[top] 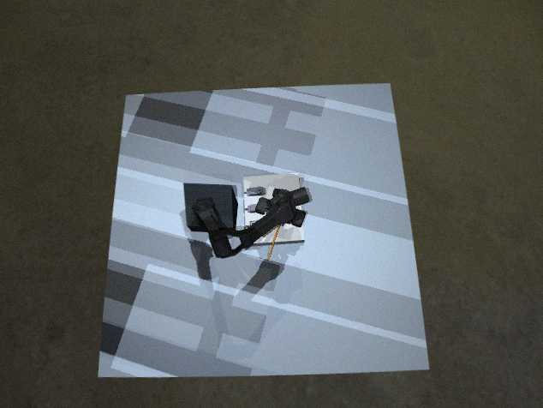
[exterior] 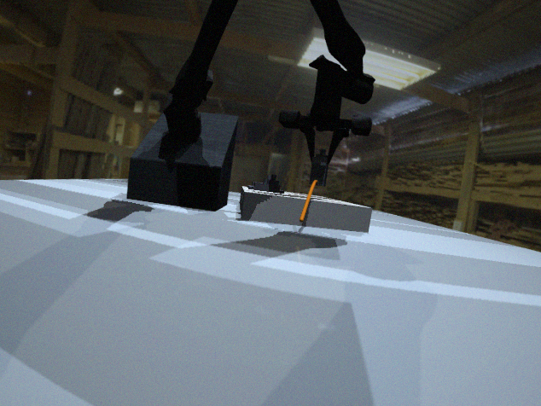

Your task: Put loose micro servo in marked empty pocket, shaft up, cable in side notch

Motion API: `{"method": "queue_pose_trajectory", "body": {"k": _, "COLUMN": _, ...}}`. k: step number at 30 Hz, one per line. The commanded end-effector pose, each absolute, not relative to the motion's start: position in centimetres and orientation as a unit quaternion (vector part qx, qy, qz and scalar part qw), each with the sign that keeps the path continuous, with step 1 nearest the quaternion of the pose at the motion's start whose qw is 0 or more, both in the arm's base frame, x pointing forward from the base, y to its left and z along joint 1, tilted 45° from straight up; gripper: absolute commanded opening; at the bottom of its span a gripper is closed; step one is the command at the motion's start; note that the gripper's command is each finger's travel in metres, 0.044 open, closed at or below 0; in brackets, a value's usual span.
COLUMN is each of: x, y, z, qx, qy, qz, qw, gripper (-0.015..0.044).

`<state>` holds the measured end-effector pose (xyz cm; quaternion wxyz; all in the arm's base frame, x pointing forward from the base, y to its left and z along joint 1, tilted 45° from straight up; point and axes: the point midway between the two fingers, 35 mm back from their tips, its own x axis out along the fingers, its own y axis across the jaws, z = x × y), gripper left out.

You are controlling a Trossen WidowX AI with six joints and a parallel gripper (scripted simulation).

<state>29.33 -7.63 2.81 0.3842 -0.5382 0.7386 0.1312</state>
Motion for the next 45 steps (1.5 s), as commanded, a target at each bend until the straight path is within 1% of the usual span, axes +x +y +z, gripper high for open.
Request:
{"method": "queue_pose_trajectory", "body": {"k": 1, "x": 29.3, "y": -7.6, "z": 2.9, "qx": -0.515, "qy": 0.745, "qz": 0.085, "qw": 0.416, "gripper": 0.0000}}
{"method": "queue_pose_trajectory", "body": {"k": 15, "x": 29.3, "y": -7.6, "z": 2.9, "qx": -0.399, "qy": 0.743, "qz": -0.097, "qw": 0.528, "gripper": 0.0000}}
{"method": "queue_pose_trajectory", "body": {"k": 29, "x": 29.3, "y": -7.6, "z": 2.9, "qx": -0.260, "qy": 0.698, "qz": -0.274, "qw": 0.609, "gripper": 0.0000}}
{"method": "queue_pose_trajectory", "body": {"k": 37, "x": 29.1, "y": -7.5, "z": 2.9, "qx": -0.244, "qy": 0.690, "qz": -0.292, "qw": 0.616, "gripper": 0.0000}}
{"method": "queue_pose_trajectory", "body": {"k": 45, "x": 26.5, "y": -7.3, "z": 3.1, "qx": -0.244, "qy": 0.691, "qz": -0.292, "qw": 0.615, "gripper": 0.0000}}
